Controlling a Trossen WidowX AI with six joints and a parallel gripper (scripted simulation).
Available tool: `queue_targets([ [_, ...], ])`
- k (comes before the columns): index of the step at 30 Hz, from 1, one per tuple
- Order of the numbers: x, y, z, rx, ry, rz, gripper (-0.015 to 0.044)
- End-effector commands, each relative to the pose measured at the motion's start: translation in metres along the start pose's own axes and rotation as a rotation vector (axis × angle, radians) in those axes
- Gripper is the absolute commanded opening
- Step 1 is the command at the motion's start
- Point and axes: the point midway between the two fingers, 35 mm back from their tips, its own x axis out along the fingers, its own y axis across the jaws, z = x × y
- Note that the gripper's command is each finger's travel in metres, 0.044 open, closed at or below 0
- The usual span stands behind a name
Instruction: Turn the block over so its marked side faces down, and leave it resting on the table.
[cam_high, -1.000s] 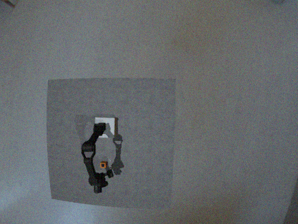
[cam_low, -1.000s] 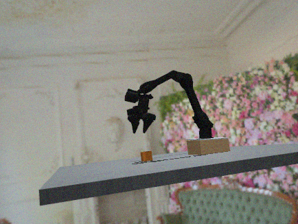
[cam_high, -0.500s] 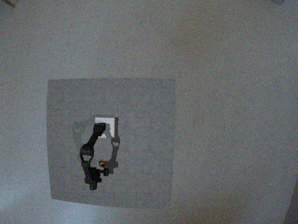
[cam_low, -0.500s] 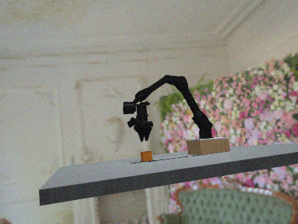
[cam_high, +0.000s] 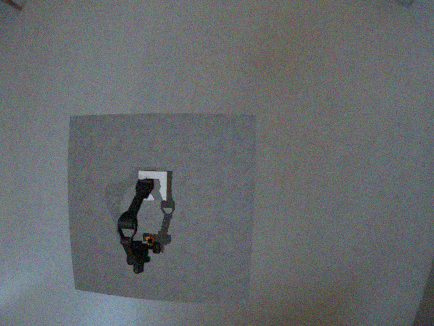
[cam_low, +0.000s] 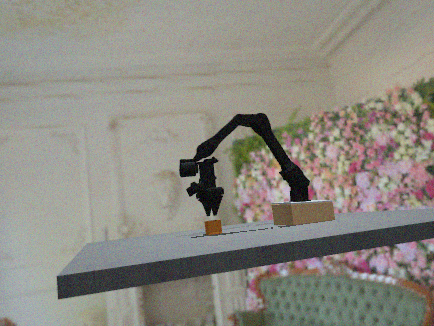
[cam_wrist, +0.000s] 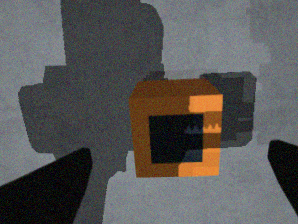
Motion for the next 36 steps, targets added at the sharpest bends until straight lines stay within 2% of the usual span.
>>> queue_targets([
  [1, 0.007, 0.0, 0.0, 0.006, 0.003, 0.002, 0.044],
  [23, 0.04, 0.0, -0.001, 0.006, 0.003, 0.002, 0.044],
  [32, 0.04, 0.0, -0.001, 0.006, 0.003, 0.002, 0.0204],
  [36, 0.04, 0.0, -0.001, 0.006, 0.003, 0.002, 0.0177],
])
